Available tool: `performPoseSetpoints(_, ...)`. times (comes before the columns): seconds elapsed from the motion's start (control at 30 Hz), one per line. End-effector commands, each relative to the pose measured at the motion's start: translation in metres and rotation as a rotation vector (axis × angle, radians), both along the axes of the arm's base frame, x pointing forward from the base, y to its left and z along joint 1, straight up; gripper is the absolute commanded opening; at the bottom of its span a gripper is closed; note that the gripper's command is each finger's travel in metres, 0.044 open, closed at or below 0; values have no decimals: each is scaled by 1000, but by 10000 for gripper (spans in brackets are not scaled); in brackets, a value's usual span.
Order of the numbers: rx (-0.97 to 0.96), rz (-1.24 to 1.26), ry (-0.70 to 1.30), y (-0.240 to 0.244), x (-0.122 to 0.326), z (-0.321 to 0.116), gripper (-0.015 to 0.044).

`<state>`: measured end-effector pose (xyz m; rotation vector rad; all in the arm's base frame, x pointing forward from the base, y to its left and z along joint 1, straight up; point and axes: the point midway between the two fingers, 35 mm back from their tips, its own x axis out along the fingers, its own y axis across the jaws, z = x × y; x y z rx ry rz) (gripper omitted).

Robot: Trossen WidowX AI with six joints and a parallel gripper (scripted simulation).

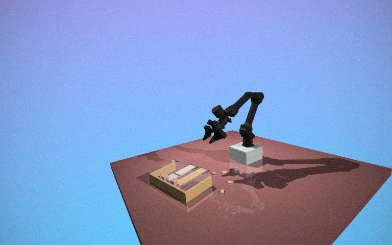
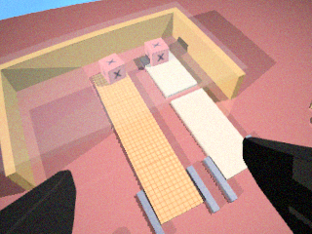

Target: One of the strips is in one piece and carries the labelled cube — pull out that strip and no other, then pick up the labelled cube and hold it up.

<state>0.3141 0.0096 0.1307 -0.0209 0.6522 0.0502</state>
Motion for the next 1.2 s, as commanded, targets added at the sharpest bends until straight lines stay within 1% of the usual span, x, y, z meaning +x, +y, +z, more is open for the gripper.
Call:
performPoseSetpoints(0.0, -38, 21, 108, -3, 16, -6, 269)
performPoseSetpoints(0.33, -139, 133, 550, -12, 57, -54, 6)
performPoseSetpoints(0.53, -169, 226, 814, -16, 70, -93, 0)
performPoseSetpoints(0.6, -172, 249, 871, -17, 72, -102, 0)
performPoseSetpoints(0.83, -172, 251, 878, -18, 72, -106, 0)
performPoseSetpoints(1.17, -172, 251, 878, -18, 73, -122, 0)
